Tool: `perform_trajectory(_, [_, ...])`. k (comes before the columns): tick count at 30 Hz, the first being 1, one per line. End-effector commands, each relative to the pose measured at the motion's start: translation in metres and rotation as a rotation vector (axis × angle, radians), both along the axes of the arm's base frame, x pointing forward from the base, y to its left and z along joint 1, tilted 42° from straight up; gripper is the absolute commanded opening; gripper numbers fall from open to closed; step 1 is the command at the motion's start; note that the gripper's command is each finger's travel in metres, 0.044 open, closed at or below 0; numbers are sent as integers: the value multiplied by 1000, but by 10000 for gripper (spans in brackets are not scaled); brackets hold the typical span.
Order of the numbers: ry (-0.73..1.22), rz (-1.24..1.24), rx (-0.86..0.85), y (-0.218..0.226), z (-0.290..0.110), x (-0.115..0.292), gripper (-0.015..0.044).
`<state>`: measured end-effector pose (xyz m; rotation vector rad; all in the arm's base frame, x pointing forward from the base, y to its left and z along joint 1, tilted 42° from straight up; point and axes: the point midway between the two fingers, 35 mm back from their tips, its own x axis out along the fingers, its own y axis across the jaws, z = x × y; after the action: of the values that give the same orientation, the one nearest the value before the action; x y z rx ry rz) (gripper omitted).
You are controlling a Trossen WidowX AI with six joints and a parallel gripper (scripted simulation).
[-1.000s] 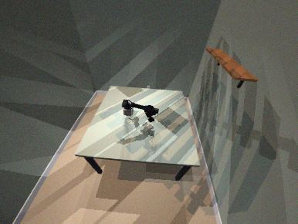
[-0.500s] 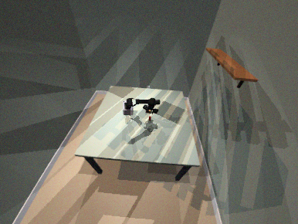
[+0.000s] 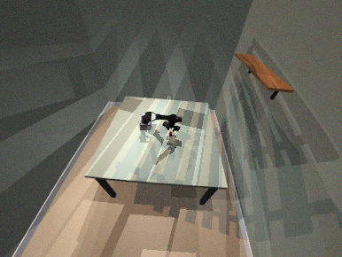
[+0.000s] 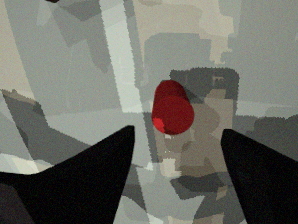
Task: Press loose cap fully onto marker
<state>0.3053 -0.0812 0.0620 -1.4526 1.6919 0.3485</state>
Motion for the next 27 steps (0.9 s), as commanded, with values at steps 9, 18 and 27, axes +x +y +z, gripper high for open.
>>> perform_trajectory(9, [9,3,-6,-11,-15,1,249])
perform_trajectory(18, [9,3,-6,-21,-25,1,249])
perform_trajectory(27, [9,3,-7,-31,-36,1,249])
